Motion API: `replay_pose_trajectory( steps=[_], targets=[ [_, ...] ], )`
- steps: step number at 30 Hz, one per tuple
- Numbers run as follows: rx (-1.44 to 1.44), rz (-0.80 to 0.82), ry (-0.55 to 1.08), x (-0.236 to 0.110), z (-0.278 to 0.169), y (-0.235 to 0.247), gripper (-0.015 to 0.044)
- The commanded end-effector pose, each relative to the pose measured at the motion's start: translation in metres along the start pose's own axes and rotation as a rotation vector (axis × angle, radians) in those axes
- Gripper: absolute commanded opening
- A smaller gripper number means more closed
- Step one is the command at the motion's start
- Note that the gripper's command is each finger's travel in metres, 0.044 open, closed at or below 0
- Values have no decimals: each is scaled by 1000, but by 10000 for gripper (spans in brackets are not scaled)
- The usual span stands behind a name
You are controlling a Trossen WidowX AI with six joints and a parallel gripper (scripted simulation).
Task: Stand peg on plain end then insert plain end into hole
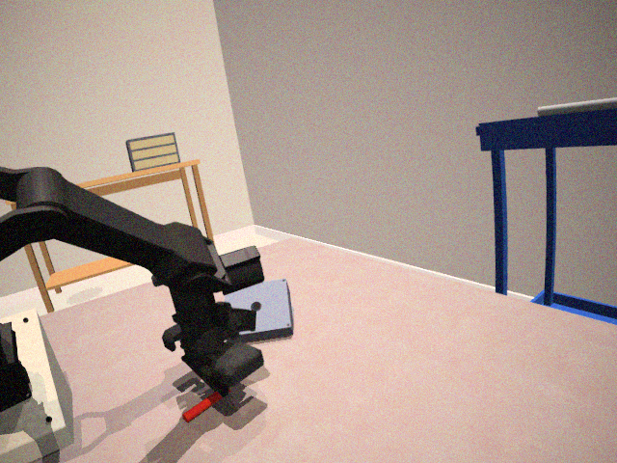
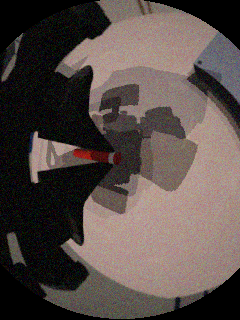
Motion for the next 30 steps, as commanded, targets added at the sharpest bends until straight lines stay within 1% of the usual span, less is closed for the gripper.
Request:
replay_pose_trajectory(
  steps=[1,6,30],
  targets=[
    [-5,-4,1,0,0,0,51],
    [-2,0,-13,-1,-2,0,51],
    [-2,16,-223,-12,-32,-2,51]
  ],
)
Point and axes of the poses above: the point midway between the two fingers, 35 mm back from their tips, its own x axis out along the fingers, its own y axis across the jaws, z = x × y, the point moved 10 cm from there along -x, back along the fingers, and after that the axes turned 4 degrees about x, right-handed, at the moved point
